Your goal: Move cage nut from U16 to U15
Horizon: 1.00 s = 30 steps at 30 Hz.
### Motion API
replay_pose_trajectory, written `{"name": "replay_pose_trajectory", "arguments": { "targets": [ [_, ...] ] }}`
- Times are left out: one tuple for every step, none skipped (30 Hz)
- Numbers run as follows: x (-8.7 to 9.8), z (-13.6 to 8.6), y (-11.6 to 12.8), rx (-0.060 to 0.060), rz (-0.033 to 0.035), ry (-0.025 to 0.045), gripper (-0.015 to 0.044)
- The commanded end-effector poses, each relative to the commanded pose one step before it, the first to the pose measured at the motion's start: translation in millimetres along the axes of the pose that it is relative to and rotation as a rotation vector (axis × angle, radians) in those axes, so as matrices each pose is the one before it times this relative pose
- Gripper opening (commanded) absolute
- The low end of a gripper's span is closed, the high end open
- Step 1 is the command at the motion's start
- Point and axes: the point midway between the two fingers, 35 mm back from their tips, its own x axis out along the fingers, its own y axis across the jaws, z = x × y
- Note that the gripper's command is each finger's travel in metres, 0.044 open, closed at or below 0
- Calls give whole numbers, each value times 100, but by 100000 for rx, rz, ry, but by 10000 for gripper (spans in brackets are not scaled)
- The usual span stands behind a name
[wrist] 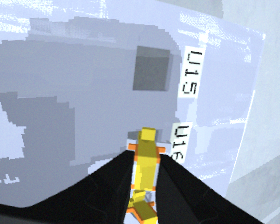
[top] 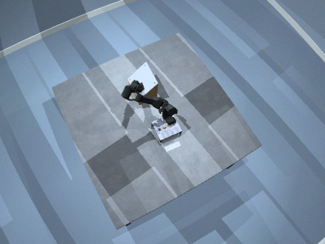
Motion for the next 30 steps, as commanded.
{"name": "replay_pose_trajectory", "arguments": {
  "targets": [
    [34,2,42,279,109,186,29],
    [10,15,21,0,0,0,29],
    [11,17,24,0,0,0,29],
    [5,7,9,0,0,0,29],
    [0,0,0,0,0,0,29],
    [0,0,0,0,0,0,29],
    [0,0,0,0,0,0,29],
    [-6,0,-5,5,-5,2,29],
    [0,0,-9,3,-3,1,29],
    [0,0,-1,0,28,0,29],
    [0,0,-2,0,27,0,29],
    [1,0,-2,0,26,0,29],
    [0,0,-2,0,26,0,29],
    [0,0,-3,0,25,0,29],
    [0,0,-2,0,29,0,29],
    [1,0,-3,0,29,0,29],
    [1,0,-5,1,52,0,29],
    [2,0,-8,1,78,0,29],
    [2,0,-11,1,105,0,29],
    [5,3,-16,2,125,0,29],
    [5,4,-19,2,147,0,29],
    [6,4,-20,2,157,0,29],
    [6,4,-20,2,159,0,29],
    [5,4,-20,2,159,1,29],
    [5,4,-20,2,159,1,29],
    [5,3,-20,2,159,1,29],
    [4,3,-17,2,131,1,29],
    [2,2,-10,1,79,1,29],
    [1,1,-3,0,26,0,29],
    [-5,0,-1,-4,4,2,29]
  ]
}}
